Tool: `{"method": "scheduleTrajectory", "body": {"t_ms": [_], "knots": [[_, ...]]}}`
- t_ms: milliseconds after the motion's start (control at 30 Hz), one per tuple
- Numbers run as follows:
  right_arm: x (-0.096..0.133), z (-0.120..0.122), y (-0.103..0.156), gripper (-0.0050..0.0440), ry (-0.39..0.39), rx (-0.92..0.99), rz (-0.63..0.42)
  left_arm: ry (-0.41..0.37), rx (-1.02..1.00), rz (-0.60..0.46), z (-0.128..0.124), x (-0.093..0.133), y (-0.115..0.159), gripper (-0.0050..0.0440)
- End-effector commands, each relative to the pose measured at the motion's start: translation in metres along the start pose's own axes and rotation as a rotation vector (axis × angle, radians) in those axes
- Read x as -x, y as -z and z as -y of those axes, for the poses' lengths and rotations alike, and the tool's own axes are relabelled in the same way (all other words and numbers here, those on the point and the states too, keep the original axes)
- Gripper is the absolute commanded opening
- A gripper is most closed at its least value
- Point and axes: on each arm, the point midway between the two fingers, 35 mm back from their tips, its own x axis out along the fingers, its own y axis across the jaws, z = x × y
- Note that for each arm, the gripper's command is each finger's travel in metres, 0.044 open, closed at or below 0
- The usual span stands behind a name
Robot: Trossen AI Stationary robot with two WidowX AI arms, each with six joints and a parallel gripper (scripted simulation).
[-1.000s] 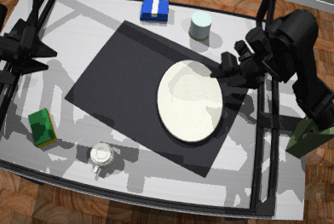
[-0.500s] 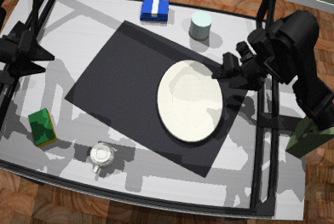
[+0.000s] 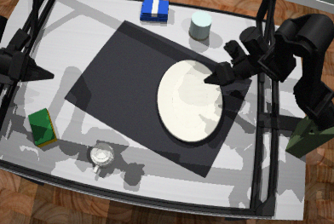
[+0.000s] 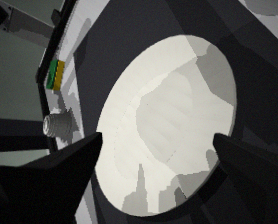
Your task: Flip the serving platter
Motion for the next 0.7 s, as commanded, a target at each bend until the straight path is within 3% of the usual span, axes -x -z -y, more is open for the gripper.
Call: {"method": "scheduleTrajectory", "body": {"t_ms": [0,433,667], "knots": [[-0.007,0.009,0.006,0.0440,0.037,-0.050,-0.014,0.017,0.090,0.001,-0.006,-0.003,-0.005,0.0440],[-0.019,0.020,0.041,0.0440,0.099,-0.241,-0.119,0.029,0.335,0.012,-0.020,-0.007,-0.012,0.0440],[-0.030,0.015,0.085,0.0440,0.125,-0.420,-0.280,0.045,0.600,0.020,-0.037,-0.009,-0.019,0.0440]]}}
